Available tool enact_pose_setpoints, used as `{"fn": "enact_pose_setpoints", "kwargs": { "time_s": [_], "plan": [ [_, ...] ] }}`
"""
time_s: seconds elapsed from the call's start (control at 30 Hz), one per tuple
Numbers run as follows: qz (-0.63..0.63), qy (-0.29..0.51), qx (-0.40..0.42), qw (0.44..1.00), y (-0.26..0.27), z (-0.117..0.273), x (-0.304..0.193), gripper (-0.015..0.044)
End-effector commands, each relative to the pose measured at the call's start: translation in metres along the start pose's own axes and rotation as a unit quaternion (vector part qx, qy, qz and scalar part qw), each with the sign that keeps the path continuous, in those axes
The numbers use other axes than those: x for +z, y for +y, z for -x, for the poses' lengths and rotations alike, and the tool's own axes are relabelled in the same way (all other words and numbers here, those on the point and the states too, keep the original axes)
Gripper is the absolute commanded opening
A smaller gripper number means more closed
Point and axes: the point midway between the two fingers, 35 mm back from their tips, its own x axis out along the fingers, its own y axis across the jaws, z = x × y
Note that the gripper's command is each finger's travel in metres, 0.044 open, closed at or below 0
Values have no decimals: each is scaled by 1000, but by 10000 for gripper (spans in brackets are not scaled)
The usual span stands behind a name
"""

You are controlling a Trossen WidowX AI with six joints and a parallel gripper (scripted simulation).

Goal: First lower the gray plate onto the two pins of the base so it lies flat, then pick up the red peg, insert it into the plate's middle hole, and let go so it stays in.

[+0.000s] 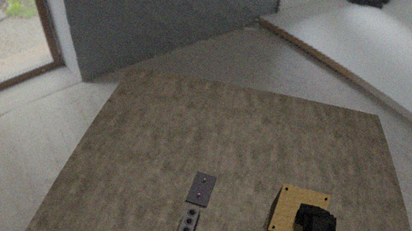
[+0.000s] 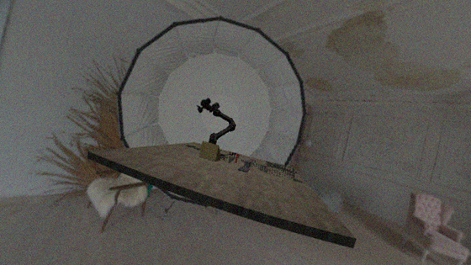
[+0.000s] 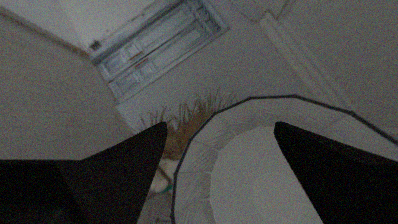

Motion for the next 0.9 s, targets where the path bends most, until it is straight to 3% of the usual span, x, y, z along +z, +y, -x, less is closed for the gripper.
{"fn": "enact_pose_setpoints", "kwargs": {
  "time_s": [0.0, 0.1, 0.4, 0.6, 0.87],
  "plan": [
    [0, 0, 0, 1000, 0, 0, 0, 426],
    [-2, -40, 8, 999, 3, 0, 25, 440],
    [-1, -280, 54, 959, 14, 38, 174, 440],
    [8, -430, 84, 899, 21, 98, 262, 440],
    [49, -611, 111, 782, 26, 212, 348, 440]
  ]
}}
